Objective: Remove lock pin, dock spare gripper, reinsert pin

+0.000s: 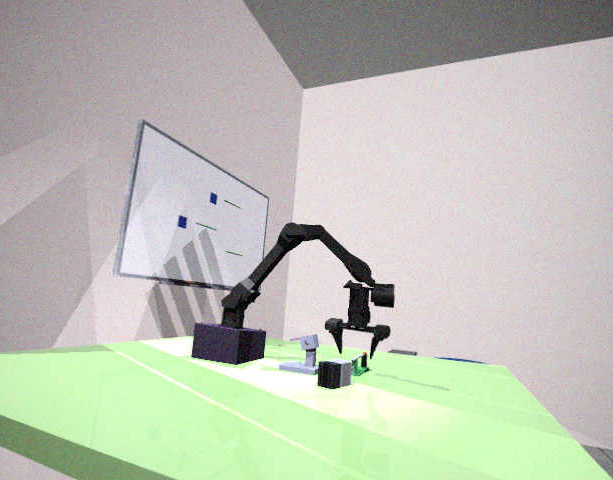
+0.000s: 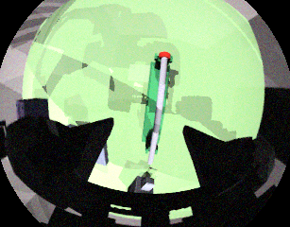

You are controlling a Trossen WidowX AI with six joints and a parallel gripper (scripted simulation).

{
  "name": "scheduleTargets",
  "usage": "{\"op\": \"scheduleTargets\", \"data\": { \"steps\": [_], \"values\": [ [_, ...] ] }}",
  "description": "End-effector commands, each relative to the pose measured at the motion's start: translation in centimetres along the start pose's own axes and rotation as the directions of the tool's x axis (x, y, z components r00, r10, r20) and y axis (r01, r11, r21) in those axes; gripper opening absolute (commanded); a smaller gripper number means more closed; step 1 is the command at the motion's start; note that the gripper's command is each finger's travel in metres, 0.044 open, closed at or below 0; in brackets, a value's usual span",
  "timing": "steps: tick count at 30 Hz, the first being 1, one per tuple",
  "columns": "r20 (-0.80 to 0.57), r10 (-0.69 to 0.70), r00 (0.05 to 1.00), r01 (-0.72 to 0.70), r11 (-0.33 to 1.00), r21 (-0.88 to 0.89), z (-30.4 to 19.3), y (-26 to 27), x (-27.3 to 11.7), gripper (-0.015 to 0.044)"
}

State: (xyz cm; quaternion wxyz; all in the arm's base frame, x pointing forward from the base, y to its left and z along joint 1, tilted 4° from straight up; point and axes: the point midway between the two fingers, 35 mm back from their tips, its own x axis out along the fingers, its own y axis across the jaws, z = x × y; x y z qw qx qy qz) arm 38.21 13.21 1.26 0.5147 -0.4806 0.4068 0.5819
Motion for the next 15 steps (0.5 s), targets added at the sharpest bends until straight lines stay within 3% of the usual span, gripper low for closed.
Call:
{"op": "scheduleTargets", "data": {
  "steps": [1,15],
  "values": [
    [0.000,-0.001,1.000,0.001,1.000,-0.001,0.2,0.0,-1.1,0.0440],
    [-0.003,0.023,1.000,-0.023,1.000,0.009,0.4,0.5,-3.5,0.0440]
  ]
}}
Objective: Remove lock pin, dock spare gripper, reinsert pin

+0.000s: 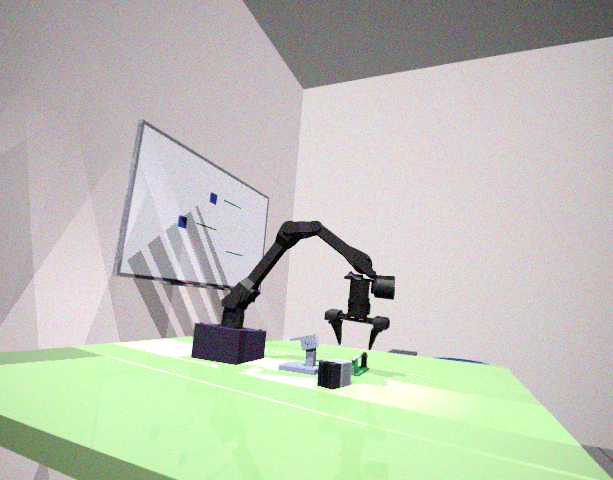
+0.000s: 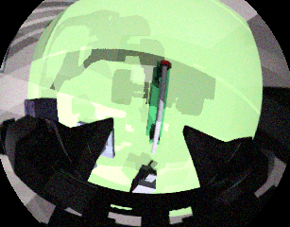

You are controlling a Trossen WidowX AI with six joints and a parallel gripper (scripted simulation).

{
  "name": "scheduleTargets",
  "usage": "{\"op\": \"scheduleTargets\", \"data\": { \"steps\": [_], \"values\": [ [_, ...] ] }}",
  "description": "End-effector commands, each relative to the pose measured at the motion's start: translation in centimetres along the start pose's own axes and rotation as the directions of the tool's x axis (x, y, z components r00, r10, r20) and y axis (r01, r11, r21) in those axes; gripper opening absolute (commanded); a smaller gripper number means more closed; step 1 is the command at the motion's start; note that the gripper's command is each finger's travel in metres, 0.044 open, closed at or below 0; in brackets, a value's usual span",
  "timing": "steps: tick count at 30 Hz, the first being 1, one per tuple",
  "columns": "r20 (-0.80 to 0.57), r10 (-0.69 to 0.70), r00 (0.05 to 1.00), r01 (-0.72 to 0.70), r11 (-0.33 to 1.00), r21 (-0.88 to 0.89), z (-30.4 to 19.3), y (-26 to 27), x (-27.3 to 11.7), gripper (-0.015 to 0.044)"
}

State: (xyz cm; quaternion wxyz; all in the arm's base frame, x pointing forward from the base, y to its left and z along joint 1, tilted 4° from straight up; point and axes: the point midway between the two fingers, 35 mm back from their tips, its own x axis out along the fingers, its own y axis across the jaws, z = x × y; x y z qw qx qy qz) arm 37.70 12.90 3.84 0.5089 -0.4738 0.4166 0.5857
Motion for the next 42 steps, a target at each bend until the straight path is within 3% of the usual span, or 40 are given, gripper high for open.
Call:
{"op": "scheduleTargets", "data": {
  "steps": [1,20,30,34,38,42],
  "values": [
    [0.000,-0.002,1.000,0.002,1.000,-0.001,0.2,0.1,-1.0,0.0440],
    [-0.003,0.029,1.000,-0.029,1.000,0.011,0.4,0.6,-3.3,0.0440],
    [-0.004,0.028,1.000,-0.028,1.000,0.011,1.2,1.0,-9.1,0.0440],
    [0.001,0.029,1.000,-0.029,0.999,0.016,1.1,0.8,-8.4,0.0440],
    [0.100,0.066,0.993,-0.071,0.997,0.043,-1.4,0.7,-8.0,0.0440],
    [0.314,0.070,0.947,-0.107,0.989,0.100,-6.4,0.6,-7.8,0.0440]
  ]
}}
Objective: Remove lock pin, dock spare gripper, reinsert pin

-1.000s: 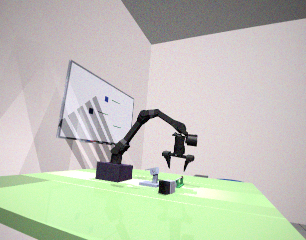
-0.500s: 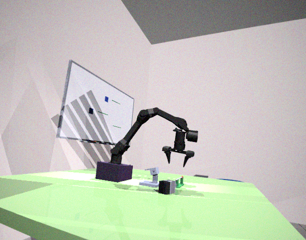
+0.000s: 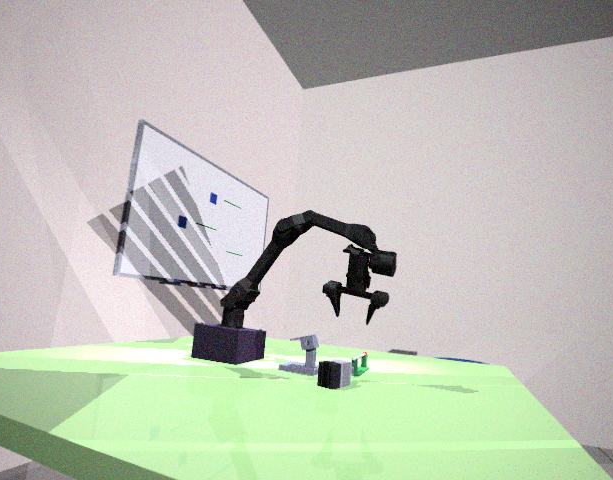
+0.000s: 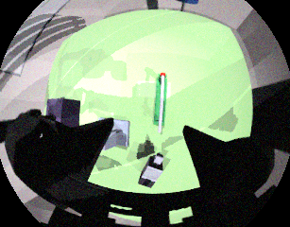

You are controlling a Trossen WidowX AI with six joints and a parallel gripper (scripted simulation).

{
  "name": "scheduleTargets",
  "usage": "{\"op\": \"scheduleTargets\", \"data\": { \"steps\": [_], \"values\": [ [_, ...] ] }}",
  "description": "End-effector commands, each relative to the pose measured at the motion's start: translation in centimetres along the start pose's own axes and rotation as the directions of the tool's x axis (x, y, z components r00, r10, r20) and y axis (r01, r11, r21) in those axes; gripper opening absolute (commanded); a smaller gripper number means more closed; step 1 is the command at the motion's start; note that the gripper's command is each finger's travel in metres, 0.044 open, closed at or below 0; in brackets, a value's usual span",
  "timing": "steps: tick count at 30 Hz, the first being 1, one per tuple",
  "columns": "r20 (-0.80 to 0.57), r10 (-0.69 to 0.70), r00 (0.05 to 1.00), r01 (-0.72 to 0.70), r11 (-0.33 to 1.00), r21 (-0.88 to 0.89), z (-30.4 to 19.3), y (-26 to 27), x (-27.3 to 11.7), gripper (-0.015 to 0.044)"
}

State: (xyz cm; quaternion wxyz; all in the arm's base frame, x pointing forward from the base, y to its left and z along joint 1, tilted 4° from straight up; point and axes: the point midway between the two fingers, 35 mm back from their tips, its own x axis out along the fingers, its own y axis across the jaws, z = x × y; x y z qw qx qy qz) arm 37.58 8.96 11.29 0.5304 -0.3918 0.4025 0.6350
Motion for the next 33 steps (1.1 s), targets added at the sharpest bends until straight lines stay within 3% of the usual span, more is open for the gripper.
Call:
{"op": "scheduleTargets", "data": {
  "steps": [1,5,10,20,29,33],
  "values": [
    [0.199,-0.008,0.980,-0.009,0.997,0.081,-5.3,-0.2,-0.7,0.0440],
    [0.406,-0.106,0.908,0.064,0.991,0.115,-9.9,-0.4,-2.2,0.0440],
    [0.582,-0.316,0.749,0.234,0.948,0.214,-16.0,0.0,-4.7,0.0440],
    [0.599,-0.346,0.723,0.258,0.938,0.230,-16.9,-0.1,-4.7,0.0440],
    [0.630,-0.318,0.708,0.239,0.948,0.211,-18.8,-1.2,1.0,0.0440],
    [0.633,-0.316,0.707,0.237,0.949,0.209,-19.0,-1.3,1.7,0.0440]
  ]
}}
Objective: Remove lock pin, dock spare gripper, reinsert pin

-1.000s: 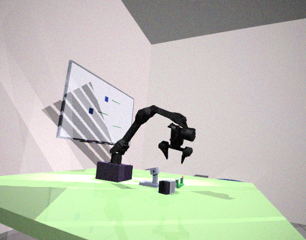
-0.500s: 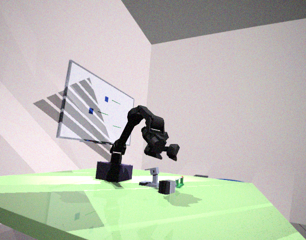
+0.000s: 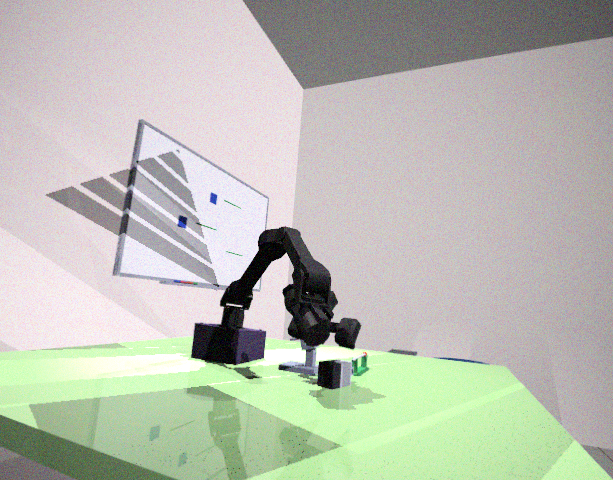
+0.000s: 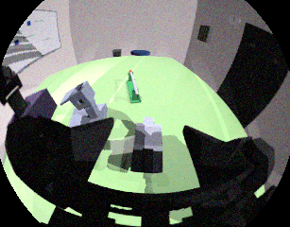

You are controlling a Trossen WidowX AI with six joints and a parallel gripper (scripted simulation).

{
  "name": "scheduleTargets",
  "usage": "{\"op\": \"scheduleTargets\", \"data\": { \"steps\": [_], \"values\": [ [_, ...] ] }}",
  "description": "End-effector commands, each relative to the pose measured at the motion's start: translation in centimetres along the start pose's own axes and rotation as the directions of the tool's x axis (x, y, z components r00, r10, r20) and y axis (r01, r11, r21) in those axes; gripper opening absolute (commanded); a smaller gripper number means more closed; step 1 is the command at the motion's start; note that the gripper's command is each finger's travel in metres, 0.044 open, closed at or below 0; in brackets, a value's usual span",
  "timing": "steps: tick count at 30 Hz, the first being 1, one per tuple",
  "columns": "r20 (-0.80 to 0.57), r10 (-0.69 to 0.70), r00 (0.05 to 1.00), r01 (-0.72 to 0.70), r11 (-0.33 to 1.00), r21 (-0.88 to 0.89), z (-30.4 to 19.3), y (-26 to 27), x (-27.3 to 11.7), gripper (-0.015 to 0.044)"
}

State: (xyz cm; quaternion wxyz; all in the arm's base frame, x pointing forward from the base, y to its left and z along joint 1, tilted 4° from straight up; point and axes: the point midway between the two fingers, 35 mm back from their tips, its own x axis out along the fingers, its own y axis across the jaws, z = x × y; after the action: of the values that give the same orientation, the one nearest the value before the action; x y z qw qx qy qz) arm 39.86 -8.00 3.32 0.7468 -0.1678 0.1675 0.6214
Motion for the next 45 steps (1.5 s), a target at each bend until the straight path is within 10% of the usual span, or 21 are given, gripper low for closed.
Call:
{"op": "scheduleTargets", "data": {
  "steps": [1,45],
  "values": [
    [0.010,-0.003,1.000,0.003,1.000,-0.008,-0.6,-0.1,0.5,0.0440],
    [0.010,-0.003,1.000,0.003,1.000,-0.008,-5.8,-0.3,3.8,0.0387]
  ]
}}
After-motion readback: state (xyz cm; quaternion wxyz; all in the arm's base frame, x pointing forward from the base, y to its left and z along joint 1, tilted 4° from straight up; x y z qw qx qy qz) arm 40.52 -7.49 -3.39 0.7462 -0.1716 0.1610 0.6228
